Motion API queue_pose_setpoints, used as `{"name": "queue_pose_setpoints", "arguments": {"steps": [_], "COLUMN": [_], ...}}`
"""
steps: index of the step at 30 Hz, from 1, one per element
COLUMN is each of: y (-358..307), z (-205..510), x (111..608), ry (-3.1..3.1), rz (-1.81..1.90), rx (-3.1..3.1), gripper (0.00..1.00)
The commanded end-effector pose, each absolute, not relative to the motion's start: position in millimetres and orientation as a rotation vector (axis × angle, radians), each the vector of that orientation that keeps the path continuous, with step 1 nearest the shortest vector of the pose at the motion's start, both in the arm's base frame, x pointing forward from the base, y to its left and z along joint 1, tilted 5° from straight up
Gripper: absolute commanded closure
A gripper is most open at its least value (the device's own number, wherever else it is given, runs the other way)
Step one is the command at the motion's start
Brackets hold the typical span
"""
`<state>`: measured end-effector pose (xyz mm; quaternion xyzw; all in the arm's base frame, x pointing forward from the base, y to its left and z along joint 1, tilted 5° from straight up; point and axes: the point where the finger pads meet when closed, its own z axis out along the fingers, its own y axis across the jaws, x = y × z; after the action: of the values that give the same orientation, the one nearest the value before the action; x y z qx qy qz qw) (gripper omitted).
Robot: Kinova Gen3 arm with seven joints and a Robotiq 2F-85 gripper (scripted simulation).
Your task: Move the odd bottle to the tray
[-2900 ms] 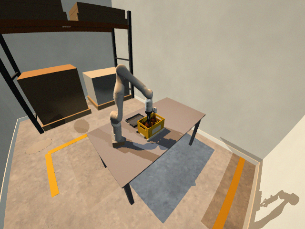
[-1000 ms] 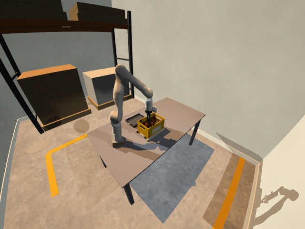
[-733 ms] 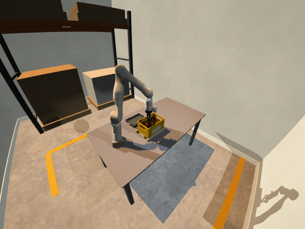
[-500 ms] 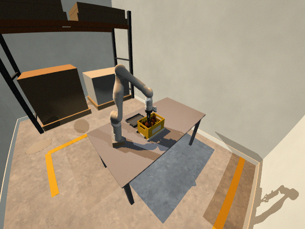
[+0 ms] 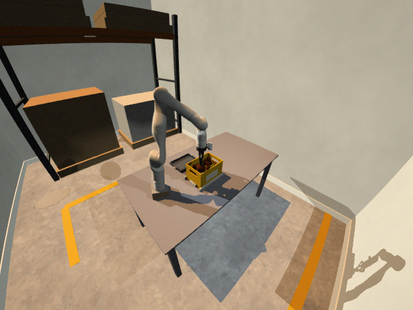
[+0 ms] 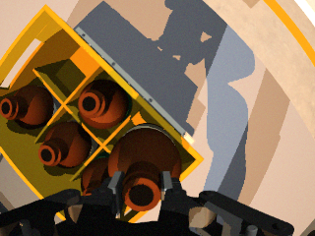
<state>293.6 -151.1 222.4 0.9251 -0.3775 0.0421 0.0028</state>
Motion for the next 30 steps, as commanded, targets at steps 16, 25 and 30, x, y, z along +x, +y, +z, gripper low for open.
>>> {"name": "queue_pose_setpoints", "arguments": {"steps": [16, 25, 30], "y": [-148.8, -148.7, -148.7], "z": [240.2, 243.8, 244.2], "x": [294.8, 294.5, 294.5], "ry": [-1.176, -1.177, -1.177], "rz": [0.145, 0.145, 0.145], "rx": [2.91, 2.91, 2.91], "gripper": [1.0, 1.0, 1.0]}}
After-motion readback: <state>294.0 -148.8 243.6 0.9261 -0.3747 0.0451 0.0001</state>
